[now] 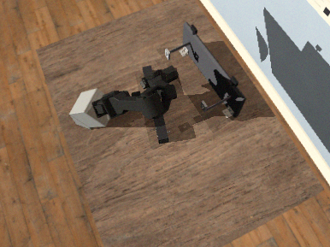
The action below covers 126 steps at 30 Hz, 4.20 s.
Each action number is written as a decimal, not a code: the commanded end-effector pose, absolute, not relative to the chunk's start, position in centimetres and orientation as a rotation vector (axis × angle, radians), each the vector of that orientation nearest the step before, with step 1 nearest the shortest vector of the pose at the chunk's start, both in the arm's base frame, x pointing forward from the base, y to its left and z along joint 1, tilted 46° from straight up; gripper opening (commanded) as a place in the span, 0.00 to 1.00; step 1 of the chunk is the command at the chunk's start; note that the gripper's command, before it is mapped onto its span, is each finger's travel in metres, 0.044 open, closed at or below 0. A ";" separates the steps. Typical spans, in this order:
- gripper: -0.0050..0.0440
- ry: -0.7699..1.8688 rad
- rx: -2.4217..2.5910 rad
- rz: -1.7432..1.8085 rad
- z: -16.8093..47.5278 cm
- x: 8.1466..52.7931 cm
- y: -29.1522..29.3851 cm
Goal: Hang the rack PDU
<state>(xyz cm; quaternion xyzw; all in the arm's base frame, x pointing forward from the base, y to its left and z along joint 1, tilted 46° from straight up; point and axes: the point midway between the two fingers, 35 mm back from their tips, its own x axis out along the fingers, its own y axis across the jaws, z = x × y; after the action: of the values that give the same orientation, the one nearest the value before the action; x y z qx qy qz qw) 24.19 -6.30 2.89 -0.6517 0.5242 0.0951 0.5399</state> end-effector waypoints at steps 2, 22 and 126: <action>0.63 1.242 -1.549 0.223 3.0 24.3 -6.3; 0.28 1.242 -1.549 0.223 3.0 24.3 -6.3; 0.00 1.245 -1.797 0.421 14.6 29.2 -0.2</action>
<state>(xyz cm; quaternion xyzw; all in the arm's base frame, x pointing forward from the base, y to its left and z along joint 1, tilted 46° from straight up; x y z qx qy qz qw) 28.93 -0.40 14.00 -0.7227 0.5078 0.1728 0.4359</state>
